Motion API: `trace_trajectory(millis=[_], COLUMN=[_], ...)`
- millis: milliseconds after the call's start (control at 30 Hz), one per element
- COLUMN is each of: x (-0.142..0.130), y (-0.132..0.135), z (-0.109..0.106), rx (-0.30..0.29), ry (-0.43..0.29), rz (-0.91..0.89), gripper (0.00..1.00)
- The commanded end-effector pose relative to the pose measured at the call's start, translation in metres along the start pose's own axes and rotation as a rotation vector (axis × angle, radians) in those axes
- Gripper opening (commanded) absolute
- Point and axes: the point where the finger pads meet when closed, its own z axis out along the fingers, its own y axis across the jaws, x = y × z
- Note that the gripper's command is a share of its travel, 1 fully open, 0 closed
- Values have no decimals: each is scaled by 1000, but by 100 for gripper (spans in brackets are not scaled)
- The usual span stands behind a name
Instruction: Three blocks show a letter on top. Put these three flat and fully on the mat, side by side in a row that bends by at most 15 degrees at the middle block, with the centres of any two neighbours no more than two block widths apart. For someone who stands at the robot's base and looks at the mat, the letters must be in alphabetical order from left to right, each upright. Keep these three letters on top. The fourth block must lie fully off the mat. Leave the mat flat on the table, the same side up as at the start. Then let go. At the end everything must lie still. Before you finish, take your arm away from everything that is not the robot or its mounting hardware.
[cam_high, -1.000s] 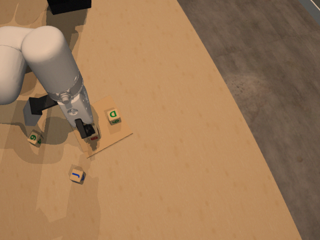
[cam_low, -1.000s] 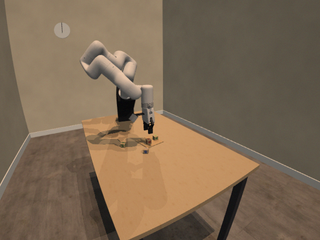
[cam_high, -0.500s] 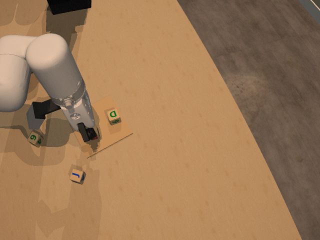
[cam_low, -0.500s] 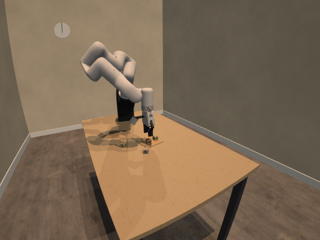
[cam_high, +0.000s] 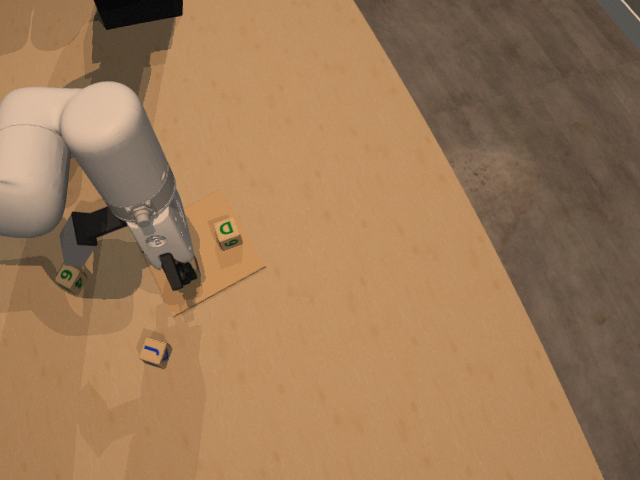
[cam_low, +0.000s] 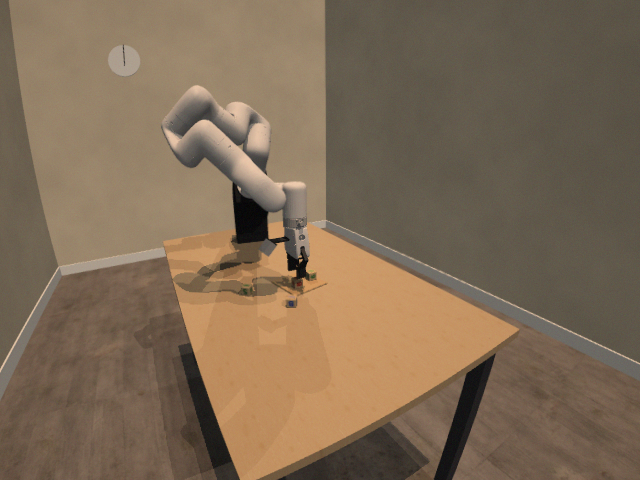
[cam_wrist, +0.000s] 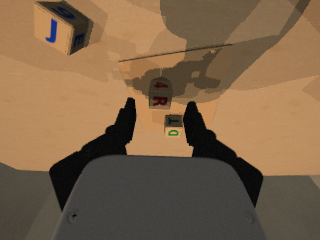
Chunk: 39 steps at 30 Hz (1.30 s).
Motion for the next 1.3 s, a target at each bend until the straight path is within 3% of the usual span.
trace_trajectory(millis=[0,1267], x=[-1,-1], y=[-1,-1], z=[2,6], rx=[2,2], ry=[-1,-1], rz=[0,0], gripper=[69,69])
